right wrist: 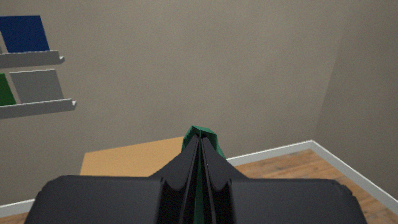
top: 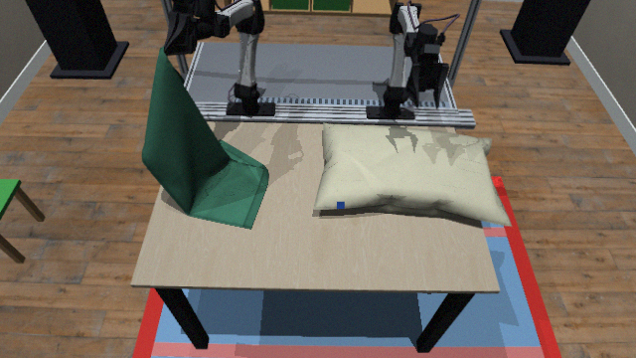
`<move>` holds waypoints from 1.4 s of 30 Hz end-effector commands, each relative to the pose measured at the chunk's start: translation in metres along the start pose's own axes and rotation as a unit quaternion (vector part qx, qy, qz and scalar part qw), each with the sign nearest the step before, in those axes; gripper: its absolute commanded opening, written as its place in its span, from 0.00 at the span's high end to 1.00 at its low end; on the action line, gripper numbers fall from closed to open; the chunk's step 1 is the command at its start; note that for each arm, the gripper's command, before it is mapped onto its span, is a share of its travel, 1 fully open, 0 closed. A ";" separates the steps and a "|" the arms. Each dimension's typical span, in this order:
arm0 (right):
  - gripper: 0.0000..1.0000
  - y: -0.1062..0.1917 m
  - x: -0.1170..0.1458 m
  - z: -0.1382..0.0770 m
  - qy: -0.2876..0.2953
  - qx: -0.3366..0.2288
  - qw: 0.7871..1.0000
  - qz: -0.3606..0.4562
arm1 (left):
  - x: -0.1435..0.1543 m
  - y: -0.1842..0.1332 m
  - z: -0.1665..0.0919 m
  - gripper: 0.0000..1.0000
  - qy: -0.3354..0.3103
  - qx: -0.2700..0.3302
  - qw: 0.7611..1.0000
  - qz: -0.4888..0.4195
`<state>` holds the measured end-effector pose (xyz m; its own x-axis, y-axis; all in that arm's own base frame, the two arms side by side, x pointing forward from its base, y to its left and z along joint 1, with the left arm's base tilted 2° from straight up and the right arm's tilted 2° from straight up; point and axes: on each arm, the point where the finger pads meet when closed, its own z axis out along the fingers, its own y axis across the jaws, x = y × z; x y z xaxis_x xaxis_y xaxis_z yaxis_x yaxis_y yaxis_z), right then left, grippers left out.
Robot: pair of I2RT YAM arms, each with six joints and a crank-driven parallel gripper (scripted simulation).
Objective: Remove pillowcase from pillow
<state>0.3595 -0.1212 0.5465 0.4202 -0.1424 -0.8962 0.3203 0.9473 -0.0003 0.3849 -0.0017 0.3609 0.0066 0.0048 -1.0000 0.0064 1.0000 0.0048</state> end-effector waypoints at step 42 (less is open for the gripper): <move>0.99 -0.016 0.045 -0.084 -0.043 0.018 0.999 -0.007 | -0.024 -0.005 0.004 0.37 -0.029 0.008 1.000 -0.005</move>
<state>0.3120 -0.1212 0.4597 0.4330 -0.1659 -0.8860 0.3605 0.9327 0.0016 0.3849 -0.0017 0.3609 0.0066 0.0048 -1.0000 0.0064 1.0000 0.0048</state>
